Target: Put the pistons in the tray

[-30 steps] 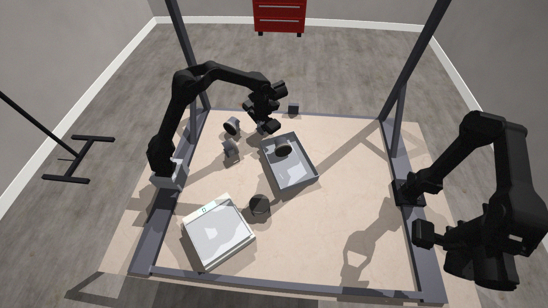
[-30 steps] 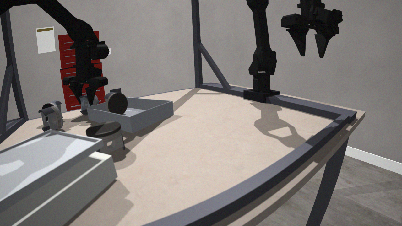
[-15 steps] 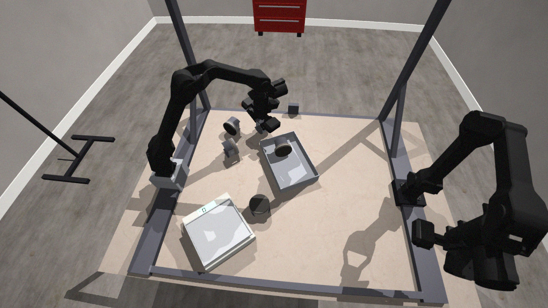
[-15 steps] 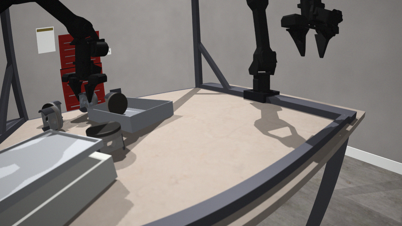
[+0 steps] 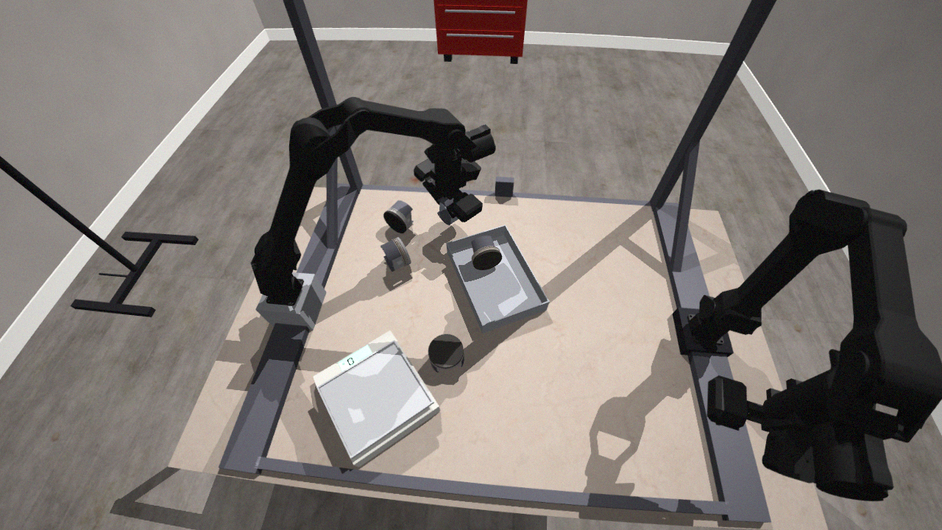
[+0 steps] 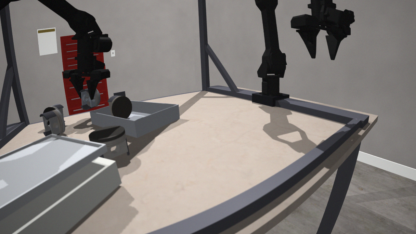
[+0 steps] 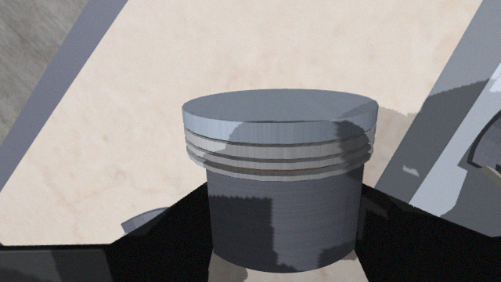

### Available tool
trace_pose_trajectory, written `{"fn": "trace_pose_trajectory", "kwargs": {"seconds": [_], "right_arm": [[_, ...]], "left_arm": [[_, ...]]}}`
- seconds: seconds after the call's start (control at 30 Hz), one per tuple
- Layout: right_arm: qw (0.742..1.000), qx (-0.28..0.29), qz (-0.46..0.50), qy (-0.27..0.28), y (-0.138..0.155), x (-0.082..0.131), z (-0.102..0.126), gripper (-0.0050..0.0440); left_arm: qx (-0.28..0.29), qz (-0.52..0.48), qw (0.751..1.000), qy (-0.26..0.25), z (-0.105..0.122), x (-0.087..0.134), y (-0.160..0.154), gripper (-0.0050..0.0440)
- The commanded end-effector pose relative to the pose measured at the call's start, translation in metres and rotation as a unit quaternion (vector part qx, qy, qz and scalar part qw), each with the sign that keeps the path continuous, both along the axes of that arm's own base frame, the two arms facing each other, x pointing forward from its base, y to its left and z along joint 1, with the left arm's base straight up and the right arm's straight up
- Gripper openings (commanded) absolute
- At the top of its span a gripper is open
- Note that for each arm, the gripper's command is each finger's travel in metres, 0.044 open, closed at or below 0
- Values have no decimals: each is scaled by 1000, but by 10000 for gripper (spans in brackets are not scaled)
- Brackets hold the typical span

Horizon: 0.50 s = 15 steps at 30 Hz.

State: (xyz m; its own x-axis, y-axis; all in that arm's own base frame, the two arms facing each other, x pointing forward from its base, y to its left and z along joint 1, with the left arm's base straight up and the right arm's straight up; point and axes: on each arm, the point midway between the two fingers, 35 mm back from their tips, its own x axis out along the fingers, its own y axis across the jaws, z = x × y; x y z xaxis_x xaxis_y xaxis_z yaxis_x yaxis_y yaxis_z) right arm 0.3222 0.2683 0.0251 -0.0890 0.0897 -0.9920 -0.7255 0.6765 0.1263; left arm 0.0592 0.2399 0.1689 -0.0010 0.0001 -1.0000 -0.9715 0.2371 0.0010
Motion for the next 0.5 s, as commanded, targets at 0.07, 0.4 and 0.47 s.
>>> {"fn": "trace_pose_trajectory", "kwargs": {"seconds": [0.07,0.4,0.47], "right_arm": [[999,24,2,-29,8,7,36,158],[999,24,2,-29,8,6,52,158],[999,24,2,-29,7,6,56,158]], "left_arm": [[8,-1,1000,-3,5,1,4,400],[8,-1,1000,-3,5,1,4,400],[8,-1,1000,-3,5,1,4,400]]}}
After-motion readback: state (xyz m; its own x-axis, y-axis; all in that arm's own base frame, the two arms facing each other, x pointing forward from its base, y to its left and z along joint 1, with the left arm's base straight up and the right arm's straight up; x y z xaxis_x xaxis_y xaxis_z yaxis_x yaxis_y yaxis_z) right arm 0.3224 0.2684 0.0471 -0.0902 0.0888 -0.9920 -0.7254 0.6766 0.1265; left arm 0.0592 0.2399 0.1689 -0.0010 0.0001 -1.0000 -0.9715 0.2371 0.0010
